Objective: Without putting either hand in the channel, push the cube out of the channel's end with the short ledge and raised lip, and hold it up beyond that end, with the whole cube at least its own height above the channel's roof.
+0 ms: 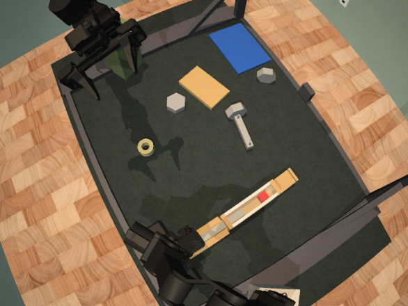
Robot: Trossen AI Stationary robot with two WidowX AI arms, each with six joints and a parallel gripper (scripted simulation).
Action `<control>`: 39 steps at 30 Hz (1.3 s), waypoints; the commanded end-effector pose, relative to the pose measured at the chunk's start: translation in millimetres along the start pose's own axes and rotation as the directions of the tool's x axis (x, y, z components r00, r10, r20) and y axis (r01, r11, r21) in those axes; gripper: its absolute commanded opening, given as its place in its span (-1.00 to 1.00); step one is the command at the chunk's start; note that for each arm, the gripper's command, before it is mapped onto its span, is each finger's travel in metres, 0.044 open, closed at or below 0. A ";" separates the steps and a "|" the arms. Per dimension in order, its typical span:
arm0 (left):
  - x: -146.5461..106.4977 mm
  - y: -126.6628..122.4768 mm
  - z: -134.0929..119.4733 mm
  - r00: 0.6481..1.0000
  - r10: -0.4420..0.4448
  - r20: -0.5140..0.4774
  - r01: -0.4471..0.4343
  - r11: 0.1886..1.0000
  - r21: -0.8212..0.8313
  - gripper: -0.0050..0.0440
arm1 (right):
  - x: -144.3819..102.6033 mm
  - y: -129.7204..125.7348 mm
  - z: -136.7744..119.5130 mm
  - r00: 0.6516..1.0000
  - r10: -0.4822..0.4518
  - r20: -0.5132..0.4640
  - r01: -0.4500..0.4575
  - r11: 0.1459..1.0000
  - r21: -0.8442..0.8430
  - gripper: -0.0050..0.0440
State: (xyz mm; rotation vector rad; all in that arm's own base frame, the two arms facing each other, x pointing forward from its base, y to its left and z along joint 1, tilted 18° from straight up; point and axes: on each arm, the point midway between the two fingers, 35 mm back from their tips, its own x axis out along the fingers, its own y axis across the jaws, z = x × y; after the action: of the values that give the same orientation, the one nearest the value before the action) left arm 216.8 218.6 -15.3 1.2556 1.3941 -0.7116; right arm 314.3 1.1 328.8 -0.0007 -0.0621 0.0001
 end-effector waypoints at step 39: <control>10.0 1.9 25.8 1.000 0.006 -0.002 -0.006 1.000 0.004 -0.80 | -1.5 0.0 8.3 1.000 -0.001 0.020 0.001 1.000 0.001 0.84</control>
State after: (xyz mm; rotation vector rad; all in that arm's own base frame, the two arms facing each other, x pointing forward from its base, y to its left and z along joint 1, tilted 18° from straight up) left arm 223.1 202.8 -34.8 1.2480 1.3985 -0.7262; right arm 314.3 1.1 328.8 -0.0007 -0.0621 0.0001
